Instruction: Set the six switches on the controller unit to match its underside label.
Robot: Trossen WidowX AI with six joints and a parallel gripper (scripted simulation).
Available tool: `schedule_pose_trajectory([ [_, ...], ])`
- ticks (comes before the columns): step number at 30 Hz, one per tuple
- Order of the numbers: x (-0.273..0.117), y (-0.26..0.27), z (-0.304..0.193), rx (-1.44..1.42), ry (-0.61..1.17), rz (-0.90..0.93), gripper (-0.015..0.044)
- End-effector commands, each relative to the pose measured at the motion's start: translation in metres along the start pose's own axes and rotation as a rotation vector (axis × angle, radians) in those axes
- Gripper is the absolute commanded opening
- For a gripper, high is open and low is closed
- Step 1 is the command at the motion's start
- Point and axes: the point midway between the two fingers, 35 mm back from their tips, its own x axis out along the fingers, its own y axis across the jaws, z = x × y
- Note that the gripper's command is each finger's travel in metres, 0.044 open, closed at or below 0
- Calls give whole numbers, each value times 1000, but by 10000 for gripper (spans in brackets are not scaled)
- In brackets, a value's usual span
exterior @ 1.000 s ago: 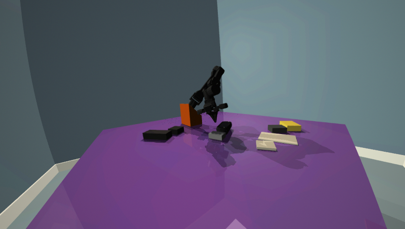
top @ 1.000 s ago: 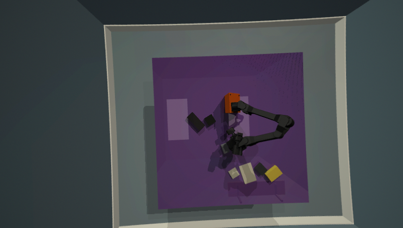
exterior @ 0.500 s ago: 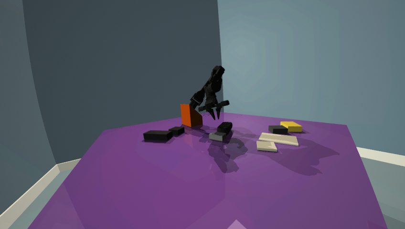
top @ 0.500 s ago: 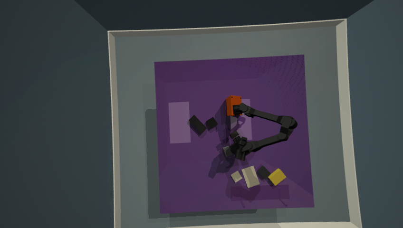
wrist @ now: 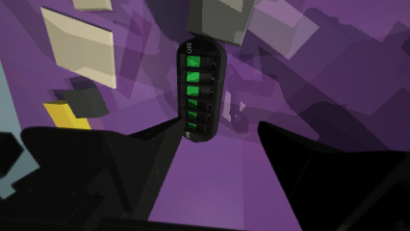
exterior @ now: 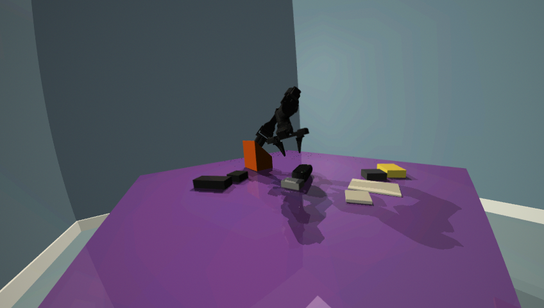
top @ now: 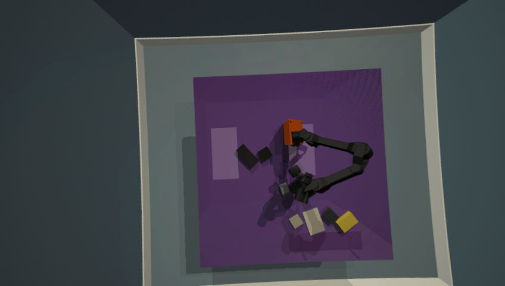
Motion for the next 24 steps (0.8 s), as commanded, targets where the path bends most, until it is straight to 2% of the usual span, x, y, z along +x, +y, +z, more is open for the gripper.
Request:
schedule_pose_trajectory([
  [1, 0, 0, 0, -4, -1, -3, 157],
  [7, 0, 0, 0, -4, -1, -3, 0],
  [17, 0, 0, 0, -4, -1, -3, 0],
  [24, 0, 0, 0, 0, 0, 0, 184],
])
